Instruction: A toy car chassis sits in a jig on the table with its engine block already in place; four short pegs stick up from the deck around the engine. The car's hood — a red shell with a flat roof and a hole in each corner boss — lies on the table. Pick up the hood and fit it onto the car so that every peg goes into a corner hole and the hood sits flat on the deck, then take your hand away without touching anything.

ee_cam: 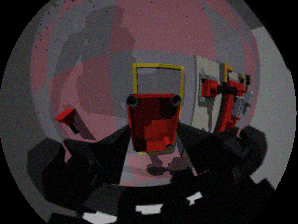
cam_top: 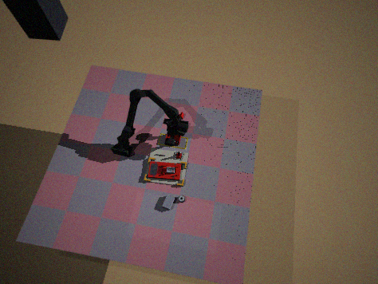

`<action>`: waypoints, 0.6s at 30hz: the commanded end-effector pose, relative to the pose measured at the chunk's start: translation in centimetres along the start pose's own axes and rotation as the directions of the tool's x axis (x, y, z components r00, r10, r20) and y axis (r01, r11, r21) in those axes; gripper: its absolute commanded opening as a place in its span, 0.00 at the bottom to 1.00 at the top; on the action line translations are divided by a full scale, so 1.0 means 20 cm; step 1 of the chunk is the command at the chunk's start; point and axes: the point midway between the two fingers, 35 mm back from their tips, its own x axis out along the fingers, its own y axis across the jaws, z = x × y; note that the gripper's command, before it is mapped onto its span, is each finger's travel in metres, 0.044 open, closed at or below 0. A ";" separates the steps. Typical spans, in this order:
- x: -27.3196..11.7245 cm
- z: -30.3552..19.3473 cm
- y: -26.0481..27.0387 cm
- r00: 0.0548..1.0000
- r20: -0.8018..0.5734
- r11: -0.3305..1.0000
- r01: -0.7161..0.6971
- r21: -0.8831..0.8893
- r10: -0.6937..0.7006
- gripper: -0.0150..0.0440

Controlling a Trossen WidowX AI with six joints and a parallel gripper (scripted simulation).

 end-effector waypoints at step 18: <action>0.00 0.00 0.00 1.000 -0.001 1.000 0.000 -0.001 0.000 1.00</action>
